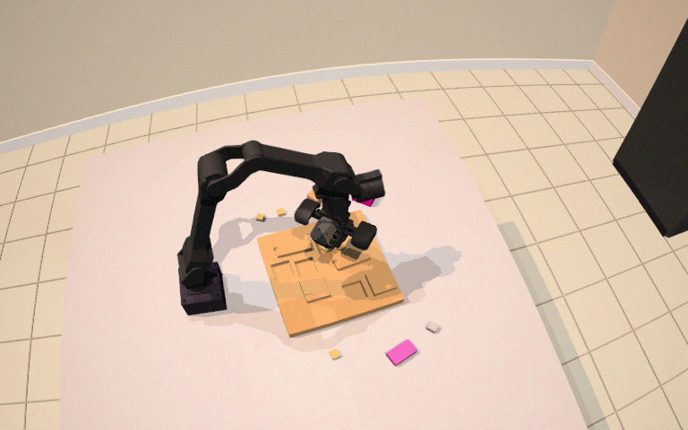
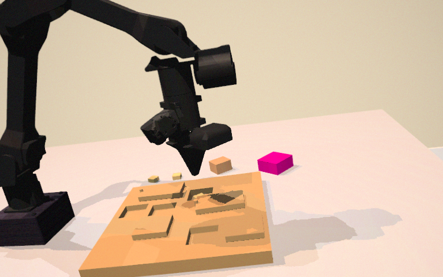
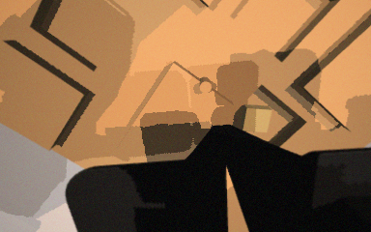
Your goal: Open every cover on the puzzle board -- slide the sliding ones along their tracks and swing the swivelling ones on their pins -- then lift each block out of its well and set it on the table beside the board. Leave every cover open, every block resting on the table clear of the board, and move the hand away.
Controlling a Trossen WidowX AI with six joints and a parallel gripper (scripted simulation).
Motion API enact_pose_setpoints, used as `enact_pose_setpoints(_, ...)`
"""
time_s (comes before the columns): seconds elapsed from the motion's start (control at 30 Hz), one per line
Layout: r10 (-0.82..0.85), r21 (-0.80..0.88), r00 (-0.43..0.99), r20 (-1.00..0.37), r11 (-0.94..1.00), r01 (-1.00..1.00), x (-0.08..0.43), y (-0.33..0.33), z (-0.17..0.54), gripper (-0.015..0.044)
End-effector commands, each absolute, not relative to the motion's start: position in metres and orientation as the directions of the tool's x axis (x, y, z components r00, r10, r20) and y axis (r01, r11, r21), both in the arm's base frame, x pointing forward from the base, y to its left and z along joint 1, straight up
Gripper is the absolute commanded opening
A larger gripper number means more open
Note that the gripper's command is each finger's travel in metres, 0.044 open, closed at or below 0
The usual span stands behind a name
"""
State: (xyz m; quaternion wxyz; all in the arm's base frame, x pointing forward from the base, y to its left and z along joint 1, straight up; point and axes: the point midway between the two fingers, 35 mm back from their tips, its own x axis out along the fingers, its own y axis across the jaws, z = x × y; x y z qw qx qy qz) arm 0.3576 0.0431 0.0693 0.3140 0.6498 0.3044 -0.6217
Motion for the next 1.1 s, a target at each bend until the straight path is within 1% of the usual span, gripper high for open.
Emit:
enact_pose_setpoints(0.0,0.005,0.033,0.038,-0.999,-0.402,0.915,0.355,0.049,0.068,0.0)
enact_pose_setpoints(0.1,0.006,0.038,0.038,-0.999,-0.11,0.993,0.354,0.052,0.068,0.0)
enact_pose_setpoints(0.2,0.006,0.039,0.038,-0.999,0.191,0.981,0.354,0.055,0.068,0.0)
enact_pose_setpoints(0.3,0.006,0.037,0.038,-0.999,0.476,0.879,0.353,0.057,0.068,0.0)
enact_pose_setpoints(0.43,0.006,0.029,0.038,-0.999,0.771,0.636,0.352,0.061,0.068,0.0)
enact_pose_setpoints(0.6,0.007,0.022,0.038,-0.999,0.908,0.418,0.352,0.063,0.068,0.0)
enact_pose_setpoints(0.77,0.007,0.013,0.038,-0.999,0.984,0.175,0.351,0.065,0.068,0.0)
enact_pose_setpoints(0.9,0.007,0.006,0.038,-0.999,1.0,-0.029,0.35,0.067,0.068,0.0)
enact_pose_setpoints(1.07,0.007,-0.004,0.038,-0.999,0.96,-0.281,0.35,0.069,0.068,0.0)
